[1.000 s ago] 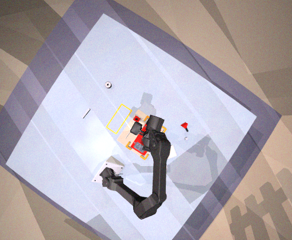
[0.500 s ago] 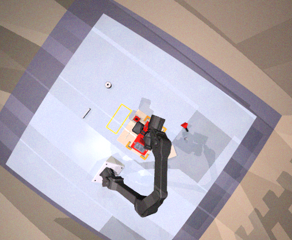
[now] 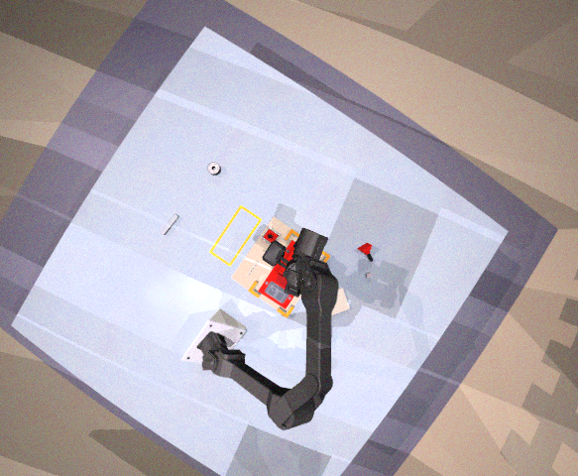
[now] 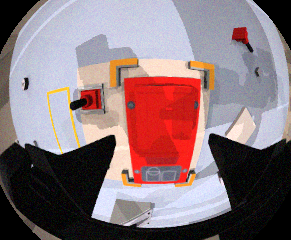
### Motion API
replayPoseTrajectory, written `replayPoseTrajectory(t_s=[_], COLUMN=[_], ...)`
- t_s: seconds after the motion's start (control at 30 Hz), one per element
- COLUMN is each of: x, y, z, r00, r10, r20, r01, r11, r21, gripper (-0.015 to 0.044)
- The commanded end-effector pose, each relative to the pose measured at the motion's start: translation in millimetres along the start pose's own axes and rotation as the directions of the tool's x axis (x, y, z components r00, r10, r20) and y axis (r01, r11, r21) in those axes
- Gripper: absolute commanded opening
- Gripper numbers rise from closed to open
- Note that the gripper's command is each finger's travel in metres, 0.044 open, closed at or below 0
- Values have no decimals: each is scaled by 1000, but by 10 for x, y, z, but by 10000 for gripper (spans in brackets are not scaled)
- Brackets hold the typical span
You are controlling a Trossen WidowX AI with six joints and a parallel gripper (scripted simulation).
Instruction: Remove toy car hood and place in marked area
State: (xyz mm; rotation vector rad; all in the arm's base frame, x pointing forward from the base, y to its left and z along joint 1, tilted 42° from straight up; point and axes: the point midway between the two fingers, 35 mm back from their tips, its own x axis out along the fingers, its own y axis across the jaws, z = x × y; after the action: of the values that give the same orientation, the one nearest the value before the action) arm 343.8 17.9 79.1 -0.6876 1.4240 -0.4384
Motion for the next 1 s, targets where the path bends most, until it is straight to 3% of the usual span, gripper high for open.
replayPoseTrajectory(t_s=[0.0, 0.97], x=[54, 312], y=[-3, -38], z=[-7, -23], r00=[1000, 1000], r10=[-6, -7], r20=[-2, -2], r01=[5, 7], r11=[1000, 1000], r21=[-6, -6], gripper=[440, 440])
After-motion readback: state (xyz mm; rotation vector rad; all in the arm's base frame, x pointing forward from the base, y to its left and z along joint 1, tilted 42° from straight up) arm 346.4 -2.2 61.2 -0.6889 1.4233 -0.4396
